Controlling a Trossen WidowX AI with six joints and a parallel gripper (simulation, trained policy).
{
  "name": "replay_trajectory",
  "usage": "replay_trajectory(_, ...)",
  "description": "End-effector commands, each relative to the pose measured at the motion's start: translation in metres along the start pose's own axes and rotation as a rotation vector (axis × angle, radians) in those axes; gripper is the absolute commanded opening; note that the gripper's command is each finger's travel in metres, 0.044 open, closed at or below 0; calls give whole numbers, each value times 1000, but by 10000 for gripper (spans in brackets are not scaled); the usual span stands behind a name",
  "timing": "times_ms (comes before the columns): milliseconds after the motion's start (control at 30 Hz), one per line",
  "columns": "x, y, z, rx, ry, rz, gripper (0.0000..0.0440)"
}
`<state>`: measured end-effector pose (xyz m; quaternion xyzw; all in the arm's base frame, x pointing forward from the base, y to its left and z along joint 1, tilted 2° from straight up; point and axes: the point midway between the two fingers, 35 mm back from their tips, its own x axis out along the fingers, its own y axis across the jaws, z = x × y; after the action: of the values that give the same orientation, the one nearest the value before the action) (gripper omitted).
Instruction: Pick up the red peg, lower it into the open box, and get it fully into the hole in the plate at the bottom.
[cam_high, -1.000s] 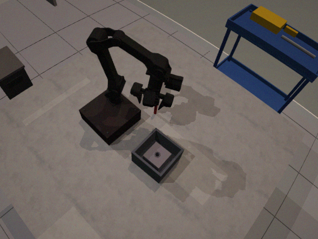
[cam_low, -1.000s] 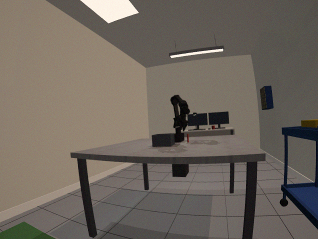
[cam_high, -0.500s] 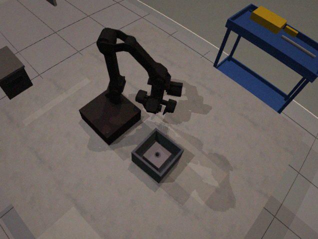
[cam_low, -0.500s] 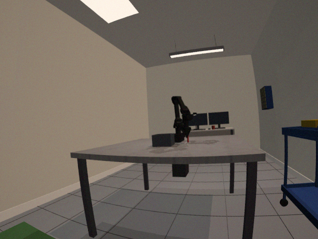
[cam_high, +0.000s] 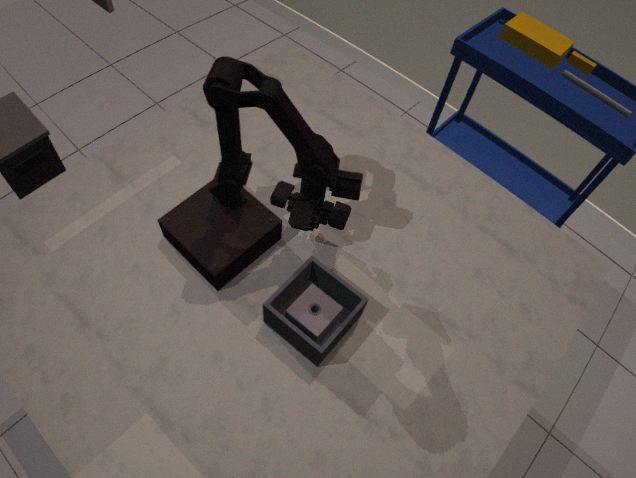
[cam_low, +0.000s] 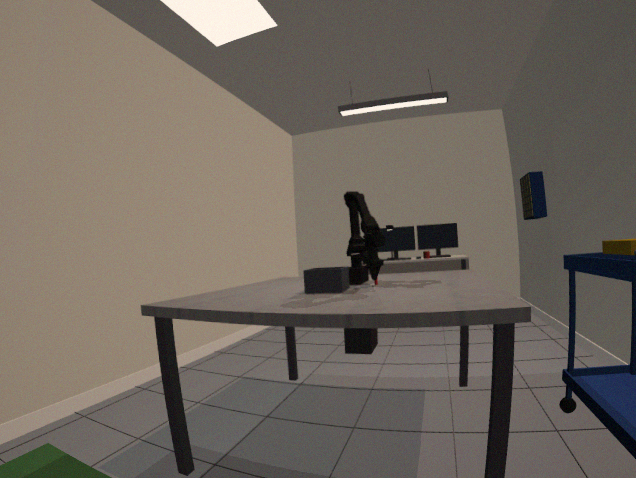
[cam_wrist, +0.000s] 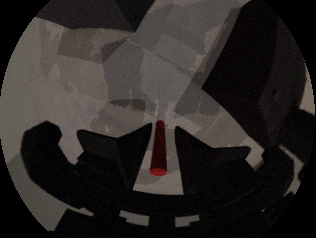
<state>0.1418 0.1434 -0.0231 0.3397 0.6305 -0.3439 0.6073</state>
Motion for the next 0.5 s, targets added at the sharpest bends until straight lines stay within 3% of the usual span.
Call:
replay_trajectory(0,-1,2,-1,-4,29,-8,64)
replay_trajectory(100,-3,3,-1,-5,49,-17,0)
replay_trajectory(467,-37,17,10,-102,-23,56,0)
